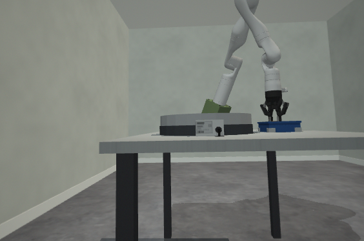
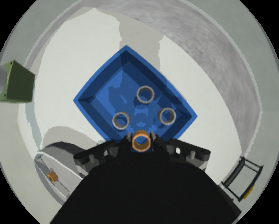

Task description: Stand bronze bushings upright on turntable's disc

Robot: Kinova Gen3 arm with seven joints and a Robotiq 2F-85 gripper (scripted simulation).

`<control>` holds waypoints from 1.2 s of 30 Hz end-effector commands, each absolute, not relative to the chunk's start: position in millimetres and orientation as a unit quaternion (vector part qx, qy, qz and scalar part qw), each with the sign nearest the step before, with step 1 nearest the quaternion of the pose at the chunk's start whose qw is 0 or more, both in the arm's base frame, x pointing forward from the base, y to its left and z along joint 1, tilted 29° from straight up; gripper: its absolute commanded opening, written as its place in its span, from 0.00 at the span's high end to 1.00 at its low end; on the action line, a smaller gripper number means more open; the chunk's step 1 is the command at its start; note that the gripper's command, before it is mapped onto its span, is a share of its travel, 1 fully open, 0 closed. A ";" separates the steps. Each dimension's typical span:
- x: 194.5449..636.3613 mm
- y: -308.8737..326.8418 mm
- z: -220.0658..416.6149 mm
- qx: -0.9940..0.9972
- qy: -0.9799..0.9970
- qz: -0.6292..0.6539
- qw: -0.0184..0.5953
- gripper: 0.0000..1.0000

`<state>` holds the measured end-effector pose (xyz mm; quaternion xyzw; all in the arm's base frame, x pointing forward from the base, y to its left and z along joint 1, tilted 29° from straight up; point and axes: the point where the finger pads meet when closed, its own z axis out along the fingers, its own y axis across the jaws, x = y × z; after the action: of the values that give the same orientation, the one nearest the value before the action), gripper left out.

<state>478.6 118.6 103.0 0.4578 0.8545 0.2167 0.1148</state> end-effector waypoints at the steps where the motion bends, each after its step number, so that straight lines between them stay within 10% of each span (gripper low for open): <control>1: 480.2 111.9 110.7 0.460 0.852 0.216 0.121 1.00; 36: 447.5 91.1 181.3 0.460 0.852 0.216 0.121 1.00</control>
<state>446.3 95.6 179.9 0.4569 0.8545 0.2170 0.1184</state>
